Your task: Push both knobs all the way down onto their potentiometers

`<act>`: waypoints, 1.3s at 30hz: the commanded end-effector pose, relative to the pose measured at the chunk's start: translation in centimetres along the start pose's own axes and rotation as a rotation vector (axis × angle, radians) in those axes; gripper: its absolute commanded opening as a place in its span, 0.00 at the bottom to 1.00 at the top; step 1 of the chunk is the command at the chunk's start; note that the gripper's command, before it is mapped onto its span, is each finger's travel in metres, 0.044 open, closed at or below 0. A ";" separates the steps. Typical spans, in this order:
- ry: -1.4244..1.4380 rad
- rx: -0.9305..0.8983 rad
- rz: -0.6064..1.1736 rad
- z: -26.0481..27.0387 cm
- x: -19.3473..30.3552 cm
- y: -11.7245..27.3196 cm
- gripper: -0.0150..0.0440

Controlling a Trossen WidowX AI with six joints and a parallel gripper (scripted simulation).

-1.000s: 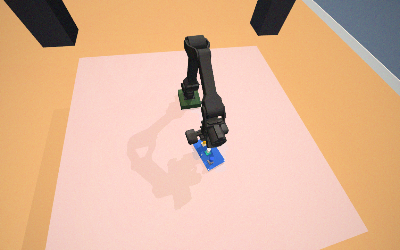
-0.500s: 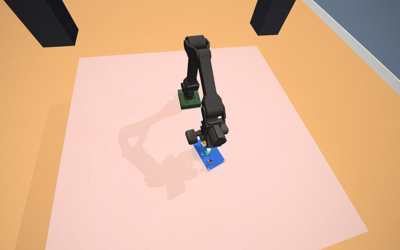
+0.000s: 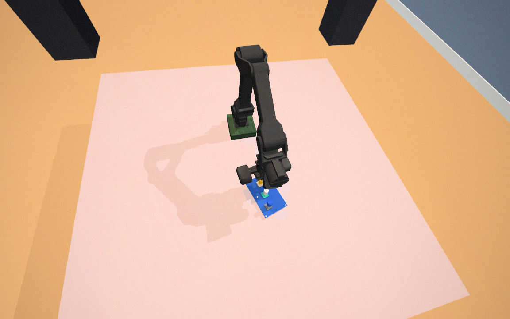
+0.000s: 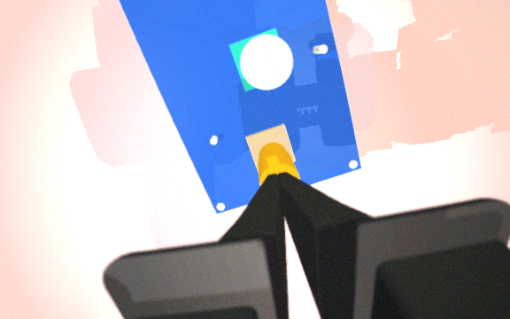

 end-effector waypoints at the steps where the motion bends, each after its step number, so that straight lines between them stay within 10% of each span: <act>1: -0.005 0.006 0.014 0.0 -0.3 -1.4 0.25; 39: -0.005 0.006 0.014 0.0 -0.3 -1.6 0.25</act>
Point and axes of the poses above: the point midway between the two fingers, 35 mm back from their tips, its own y axis back along the fingers, its own z axis across the jaws, x = y × z, the point moved 6 cm from there along y, back along the fingers, and after that the axes turned 15 degrees about -y, right-handed, at the moved point
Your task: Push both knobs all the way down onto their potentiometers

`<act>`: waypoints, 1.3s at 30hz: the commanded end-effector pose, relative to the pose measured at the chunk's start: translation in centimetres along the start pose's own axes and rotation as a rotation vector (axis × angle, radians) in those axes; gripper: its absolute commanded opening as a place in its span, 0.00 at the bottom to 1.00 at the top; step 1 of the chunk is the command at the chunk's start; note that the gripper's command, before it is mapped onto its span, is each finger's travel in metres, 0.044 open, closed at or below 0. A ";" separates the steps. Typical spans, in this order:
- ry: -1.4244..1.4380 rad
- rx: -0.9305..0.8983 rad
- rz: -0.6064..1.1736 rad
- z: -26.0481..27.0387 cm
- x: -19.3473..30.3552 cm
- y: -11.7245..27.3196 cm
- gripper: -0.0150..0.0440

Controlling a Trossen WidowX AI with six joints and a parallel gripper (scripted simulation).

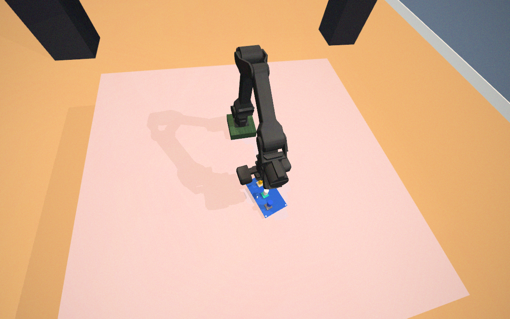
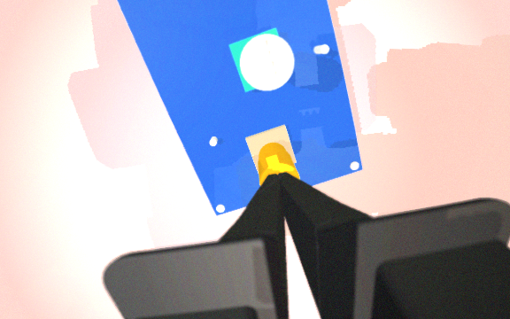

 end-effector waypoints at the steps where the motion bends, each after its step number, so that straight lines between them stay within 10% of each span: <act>1: -0.005 0.006 0.013 0.0 -0.3 -1.4 0.25; 27: -0.005 0.006 0.013 0.0 -0.4 2.5 0.25; 35: 0.000 0.003 0.013 0.1 -0.4 2.0 0.61; 39: -0.003 -0.032 -0.031 1.3 -0.8 2.4 0.43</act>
Point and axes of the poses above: the point midway between the two fingers, 35 mm back from their tips, its own y axis back along the fingers, its own z axis across the jaws, x = y × z, the point moved 6 cm from there along y, back along the fingers, and after that the axes turned 15 degrees about -y, right-handed, at the moved point
